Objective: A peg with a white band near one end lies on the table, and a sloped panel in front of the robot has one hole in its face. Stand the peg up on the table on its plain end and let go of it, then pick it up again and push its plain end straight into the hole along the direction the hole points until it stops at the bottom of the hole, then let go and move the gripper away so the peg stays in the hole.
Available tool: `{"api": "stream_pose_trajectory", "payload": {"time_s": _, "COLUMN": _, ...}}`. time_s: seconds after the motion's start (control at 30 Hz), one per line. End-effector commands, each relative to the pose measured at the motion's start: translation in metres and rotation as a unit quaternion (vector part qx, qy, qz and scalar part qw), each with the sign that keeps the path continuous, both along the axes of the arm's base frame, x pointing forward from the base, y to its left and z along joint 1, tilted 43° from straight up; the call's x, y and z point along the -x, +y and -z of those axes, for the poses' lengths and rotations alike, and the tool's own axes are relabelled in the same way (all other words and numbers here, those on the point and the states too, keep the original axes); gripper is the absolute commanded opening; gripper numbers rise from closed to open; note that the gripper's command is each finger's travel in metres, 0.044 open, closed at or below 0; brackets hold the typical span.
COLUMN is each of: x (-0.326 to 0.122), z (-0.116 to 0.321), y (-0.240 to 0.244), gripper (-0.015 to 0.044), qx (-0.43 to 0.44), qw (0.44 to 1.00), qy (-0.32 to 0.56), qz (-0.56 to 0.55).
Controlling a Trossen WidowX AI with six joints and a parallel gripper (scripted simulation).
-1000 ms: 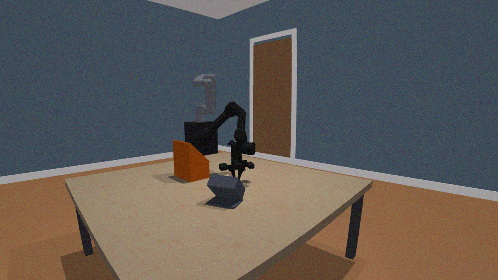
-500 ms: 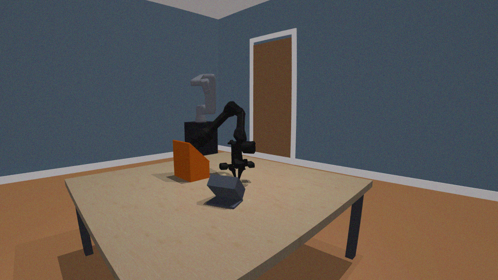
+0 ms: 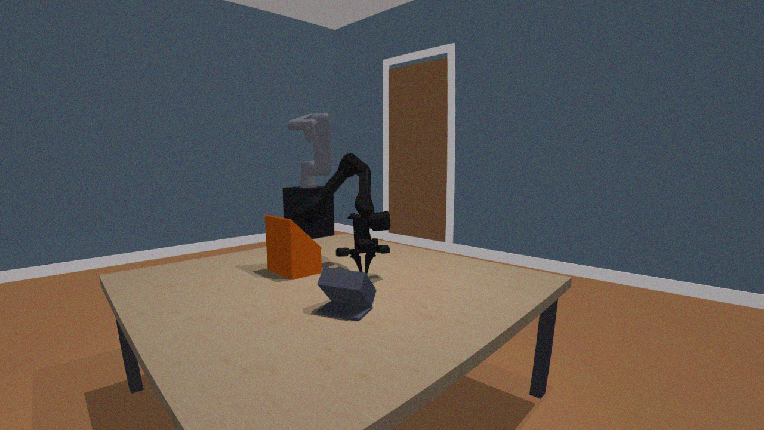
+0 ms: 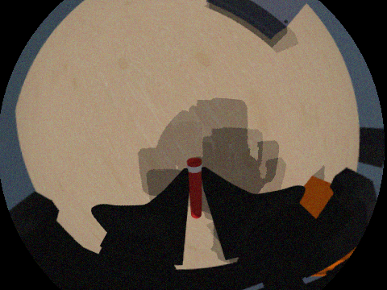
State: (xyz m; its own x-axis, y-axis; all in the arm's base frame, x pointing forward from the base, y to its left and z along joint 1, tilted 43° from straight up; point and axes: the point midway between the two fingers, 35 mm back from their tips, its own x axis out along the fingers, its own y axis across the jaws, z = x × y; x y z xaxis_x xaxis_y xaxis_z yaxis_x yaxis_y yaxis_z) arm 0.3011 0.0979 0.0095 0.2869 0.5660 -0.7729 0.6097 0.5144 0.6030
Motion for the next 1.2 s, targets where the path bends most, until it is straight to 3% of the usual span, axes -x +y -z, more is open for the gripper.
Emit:
{"api": "stream_pose_trajectory", "payload": {"time_s": 0.0, "x": 0.004, "z": 0.000, "y": -0.001, "gripper": 0.0050, "qx": 0.011, "qw": 1.000, "qy": -0.005, "qz": 0.012}}
{"api": "stream_pose_trajectory", "payload": {"time_s": 1.17, "x": 0.020, "z": -0.017, "y": -0.001, "gripper": 0.0050, "qx": 0.103, "qw": 0.986, "qy": -0.082, "qz": 0.103}}
